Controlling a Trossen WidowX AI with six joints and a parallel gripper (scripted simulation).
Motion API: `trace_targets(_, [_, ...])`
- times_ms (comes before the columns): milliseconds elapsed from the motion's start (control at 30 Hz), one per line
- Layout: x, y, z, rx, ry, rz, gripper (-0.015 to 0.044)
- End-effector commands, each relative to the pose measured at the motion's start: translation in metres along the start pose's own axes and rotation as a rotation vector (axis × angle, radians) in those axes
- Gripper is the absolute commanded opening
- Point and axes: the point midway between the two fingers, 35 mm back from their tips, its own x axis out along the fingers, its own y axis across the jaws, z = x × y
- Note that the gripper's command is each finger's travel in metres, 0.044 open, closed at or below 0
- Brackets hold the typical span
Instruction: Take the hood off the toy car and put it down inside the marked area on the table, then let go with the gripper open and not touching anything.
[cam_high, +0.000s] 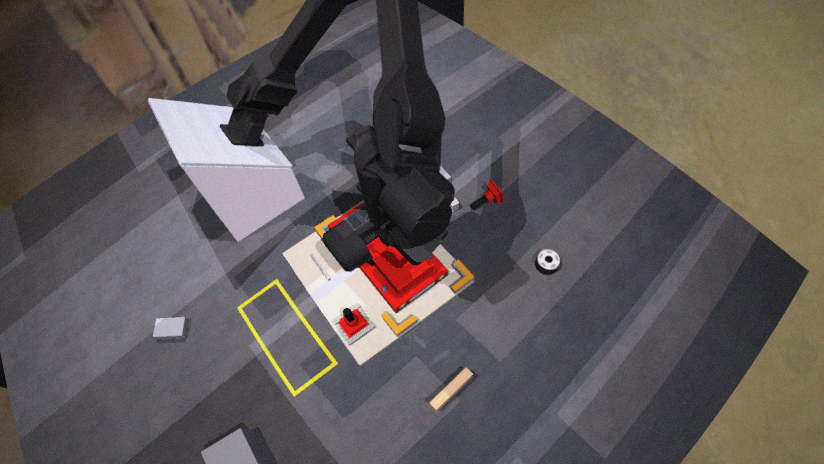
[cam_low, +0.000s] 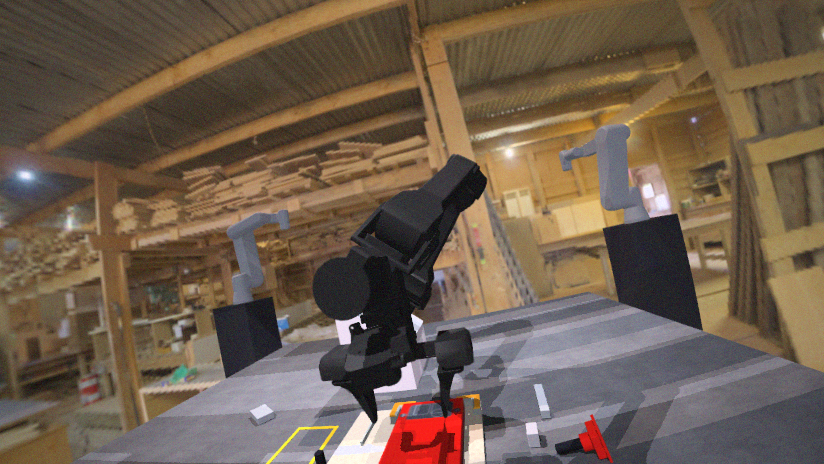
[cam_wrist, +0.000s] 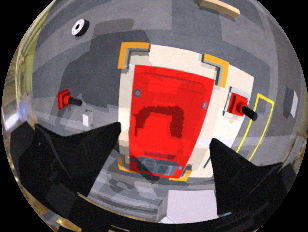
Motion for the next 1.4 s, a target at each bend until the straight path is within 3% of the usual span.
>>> trace_targets(0, [0.006, -0.001, -0.001, 0.010, 0.004, 0.003, 0.0440])
trace_targets(1367, [0.034, 0.000, 0.000, 0.010, 0.004, 0.006, 0.0440])
